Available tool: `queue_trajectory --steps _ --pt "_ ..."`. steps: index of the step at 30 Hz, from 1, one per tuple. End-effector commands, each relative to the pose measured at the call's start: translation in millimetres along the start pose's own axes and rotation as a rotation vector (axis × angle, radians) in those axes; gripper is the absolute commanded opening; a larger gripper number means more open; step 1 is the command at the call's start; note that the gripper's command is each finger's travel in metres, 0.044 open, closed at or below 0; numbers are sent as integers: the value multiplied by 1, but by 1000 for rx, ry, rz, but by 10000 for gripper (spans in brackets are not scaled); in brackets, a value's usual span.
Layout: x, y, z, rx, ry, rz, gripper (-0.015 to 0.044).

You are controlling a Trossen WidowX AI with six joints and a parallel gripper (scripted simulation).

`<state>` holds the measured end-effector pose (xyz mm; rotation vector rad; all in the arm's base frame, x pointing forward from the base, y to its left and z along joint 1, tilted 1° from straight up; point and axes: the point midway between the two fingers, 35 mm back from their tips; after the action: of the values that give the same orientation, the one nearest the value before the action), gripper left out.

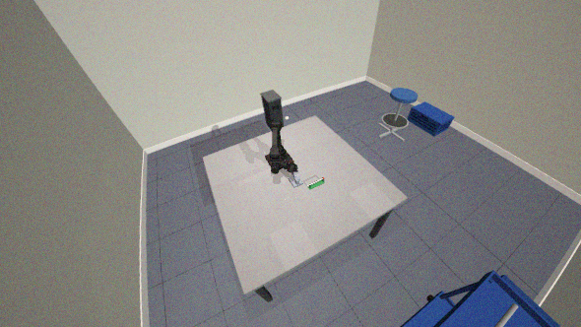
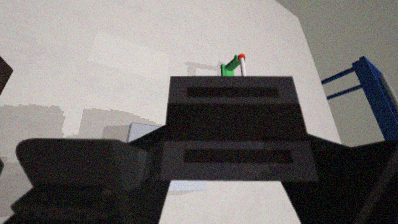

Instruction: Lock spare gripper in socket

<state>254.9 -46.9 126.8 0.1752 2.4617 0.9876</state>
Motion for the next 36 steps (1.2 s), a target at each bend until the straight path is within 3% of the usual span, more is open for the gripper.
queue_trajectory --steps 1,8,25,36 --pt "0 0 0 1 0 -1 0" --pt "0 0 0 1 0 -1 0" --pt "0 0 0 1 0 -1 440" --pt "6 15 -15 -5 7 16 440"
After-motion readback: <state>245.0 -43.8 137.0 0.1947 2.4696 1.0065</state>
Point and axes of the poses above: the point midway between the two fingers, 35 mm back from their tips, its own z axis out along the fingers, its own x axis across the jaws, y = z × x, and after that the axes turned 13 degrees about z, right-handed
